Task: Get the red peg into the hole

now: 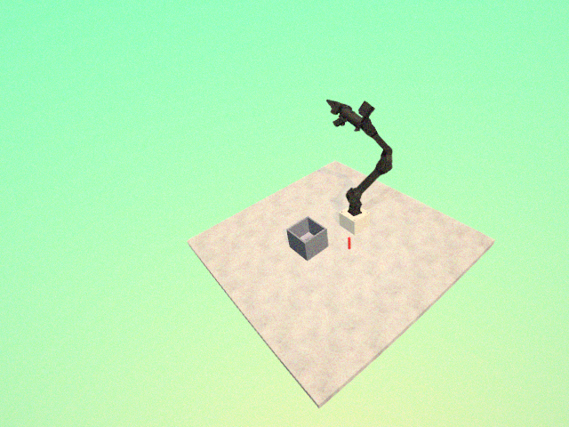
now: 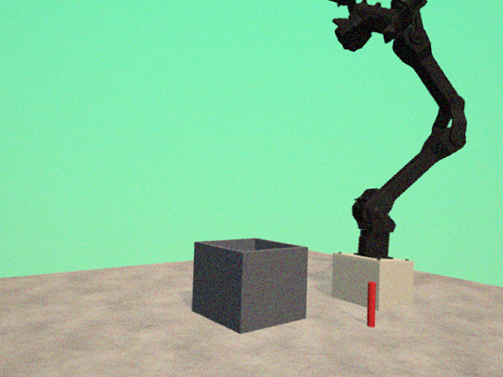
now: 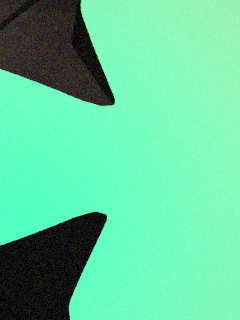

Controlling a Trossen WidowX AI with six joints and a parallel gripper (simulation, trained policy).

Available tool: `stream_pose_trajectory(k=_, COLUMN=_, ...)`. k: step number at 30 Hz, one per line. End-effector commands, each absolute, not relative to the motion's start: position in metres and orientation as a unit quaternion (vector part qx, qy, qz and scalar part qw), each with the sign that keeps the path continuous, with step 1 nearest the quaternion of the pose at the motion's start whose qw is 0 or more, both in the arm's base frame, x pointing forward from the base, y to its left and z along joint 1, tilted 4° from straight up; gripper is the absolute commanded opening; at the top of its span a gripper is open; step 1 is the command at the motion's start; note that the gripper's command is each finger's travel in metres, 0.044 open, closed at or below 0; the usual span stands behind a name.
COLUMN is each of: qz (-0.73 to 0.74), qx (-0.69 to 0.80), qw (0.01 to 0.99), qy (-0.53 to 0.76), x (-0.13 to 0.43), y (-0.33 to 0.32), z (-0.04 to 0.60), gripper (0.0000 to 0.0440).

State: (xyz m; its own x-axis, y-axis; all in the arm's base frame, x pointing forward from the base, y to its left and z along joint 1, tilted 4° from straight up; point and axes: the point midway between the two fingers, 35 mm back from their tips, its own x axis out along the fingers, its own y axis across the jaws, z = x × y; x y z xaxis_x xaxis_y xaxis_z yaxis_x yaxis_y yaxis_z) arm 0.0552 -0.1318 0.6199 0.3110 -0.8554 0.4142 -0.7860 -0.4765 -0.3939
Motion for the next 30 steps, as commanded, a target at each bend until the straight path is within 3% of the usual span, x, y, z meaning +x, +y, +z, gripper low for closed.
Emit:
stream_pose_trajectory(k=1, qz=-0.265, qx=-0.830, qw=0.060, qy=0.488, x=0.078, y=-0.133, z=0.609, gripper=0.0362)
stream_pose_trajectory(k=30, qz=-0.061, qx=-0.960, qw=0.025, qy=0.271, x=0.214, y=-0.069, z=0.515, gripper=0.0362)
